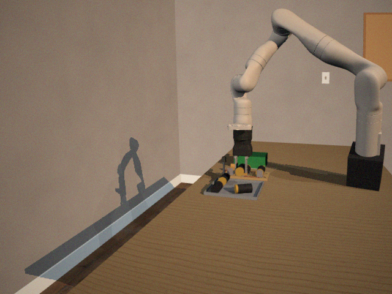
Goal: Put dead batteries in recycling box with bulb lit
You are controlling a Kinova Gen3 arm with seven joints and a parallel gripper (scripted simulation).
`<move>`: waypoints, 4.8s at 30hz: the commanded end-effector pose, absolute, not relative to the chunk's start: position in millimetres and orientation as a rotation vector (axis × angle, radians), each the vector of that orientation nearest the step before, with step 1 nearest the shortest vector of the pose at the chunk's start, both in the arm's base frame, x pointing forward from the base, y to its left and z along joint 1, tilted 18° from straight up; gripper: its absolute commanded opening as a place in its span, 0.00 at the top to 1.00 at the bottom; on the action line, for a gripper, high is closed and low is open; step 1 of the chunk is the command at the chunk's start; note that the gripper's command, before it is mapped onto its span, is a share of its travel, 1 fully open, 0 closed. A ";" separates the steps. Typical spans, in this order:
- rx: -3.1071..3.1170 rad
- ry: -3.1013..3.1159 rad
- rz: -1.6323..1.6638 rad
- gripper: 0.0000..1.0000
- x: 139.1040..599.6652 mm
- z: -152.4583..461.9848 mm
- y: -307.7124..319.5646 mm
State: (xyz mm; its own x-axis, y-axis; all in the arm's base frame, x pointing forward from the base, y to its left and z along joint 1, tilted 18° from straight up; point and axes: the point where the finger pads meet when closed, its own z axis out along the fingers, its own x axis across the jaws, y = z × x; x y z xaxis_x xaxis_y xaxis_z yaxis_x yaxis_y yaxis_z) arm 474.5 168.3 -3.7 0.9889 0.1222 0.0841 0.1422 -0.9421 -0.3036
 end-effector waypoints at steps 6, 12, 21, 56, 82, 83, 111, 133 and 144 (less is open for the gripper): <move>-2.820 -0.192 -0.094 0.43 475.4 -3.0 168.1; -2.820 -0.192 -0.094 0.43 475.9 -3.0 168.1; -2.820 -0.192 -0.094 0.43 475.9 -3.0 168.1; -2.820 -0.192 -0.094 0.43 477.0 -26.5 175.8; -2.820 -0.192 -0.094 0.10 477.8 -45.7 182.1; -2.820 -0.192 -0.094 0.10 477.8 -45.7 182.1; -2.820 -0.192 -0.094 0.10 476.5 -16.9 172.7; -2.820 -0.192 -0.094 0.10 474.5 26.6 158.4; -2.820 -0.192 -0.094 0.10 472.1 78.1 141.4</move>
